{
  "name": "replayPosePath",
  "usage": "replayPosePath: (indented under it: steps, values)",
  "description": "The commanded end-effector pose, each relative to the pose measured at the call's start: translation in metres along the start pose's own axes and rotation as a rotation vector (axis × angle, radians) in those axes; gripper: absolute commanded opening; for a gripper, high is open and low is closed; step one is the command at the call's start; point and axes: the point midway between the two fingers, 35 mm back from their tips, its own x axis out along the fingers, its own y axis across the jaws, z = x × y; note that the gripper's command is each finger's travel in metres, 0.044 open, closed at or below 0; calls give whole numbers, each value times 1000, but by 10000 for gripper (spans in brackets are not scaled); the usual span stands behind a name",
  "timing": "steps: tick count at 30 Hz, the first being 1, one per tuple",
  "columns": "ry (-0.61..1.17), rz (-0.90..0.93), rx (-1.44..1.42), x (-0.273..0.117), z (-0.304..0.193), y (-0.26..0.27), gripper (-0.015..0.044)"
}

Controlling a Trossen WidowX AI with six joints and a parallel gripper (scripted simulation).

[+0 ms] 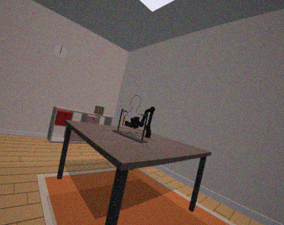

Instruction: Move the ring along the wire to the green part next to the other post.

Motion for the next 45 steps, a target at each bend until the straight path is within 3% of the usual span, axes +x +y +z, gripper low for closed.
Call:
replayPosePath:
  steps: [1,45]
  values:
    - [-6,-6,2,3,7,1,160]
    - [-10,-6,1,66,10,-1,160]
